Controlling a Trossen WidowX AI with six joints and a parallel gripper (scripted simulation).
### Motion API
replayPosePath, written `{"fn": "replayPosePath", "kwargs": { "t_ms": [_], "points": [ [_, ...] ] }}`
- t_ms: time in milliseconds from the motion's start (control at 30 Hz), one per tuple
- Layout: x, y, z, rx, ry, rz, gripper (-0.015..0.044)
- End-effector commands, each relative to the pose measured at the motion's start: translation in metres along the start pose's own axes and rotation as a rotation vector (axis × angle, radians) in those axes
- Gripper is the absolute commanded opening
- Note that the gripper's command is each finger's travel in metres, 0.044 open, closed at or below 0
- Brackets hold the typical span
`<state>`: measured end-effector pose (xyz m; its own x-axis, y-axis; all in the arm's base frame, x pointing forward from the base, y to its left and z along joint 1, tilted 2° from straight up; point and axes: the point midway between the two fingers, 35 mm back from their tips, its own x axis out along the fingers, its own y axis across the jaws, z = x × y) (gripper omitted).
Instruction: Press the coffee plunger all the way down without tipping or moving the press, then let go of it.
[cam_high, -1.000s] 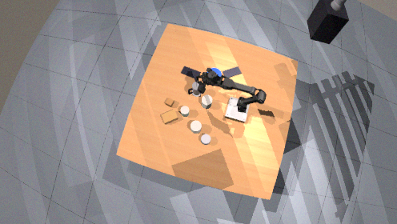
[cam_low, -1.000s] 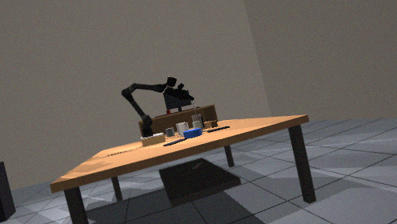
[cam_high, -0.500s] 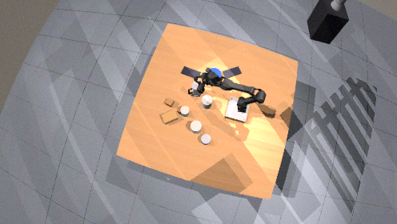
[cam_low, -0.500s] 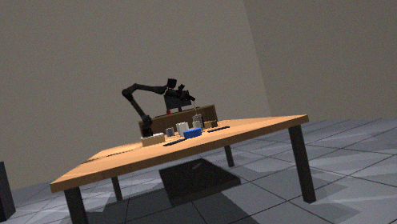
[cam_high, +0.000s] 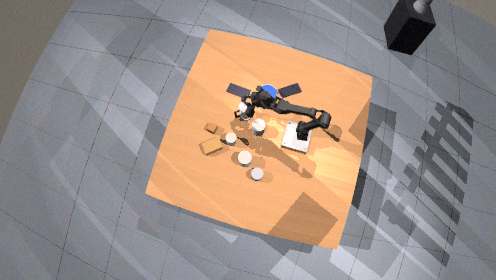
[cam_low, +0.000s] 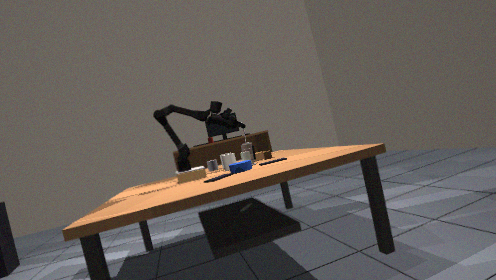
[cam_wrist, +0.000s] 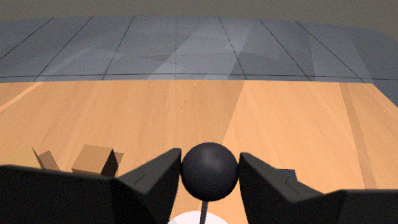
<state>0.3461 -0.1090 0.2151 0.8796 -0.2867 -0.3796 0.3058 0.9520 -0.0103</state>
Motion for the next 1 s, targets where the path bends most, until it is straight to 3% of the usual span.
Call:
{"fn": "replayPosePath", "kwargs": {
  "t_ms": [0,967],
  "points": [
    [0.011,0.001,-0.03,0.001,0.071,0.003,0.0116],
    [0.038,0.0,-0.066,0.001,0.071,0.003,0.0116]
  ]
}}
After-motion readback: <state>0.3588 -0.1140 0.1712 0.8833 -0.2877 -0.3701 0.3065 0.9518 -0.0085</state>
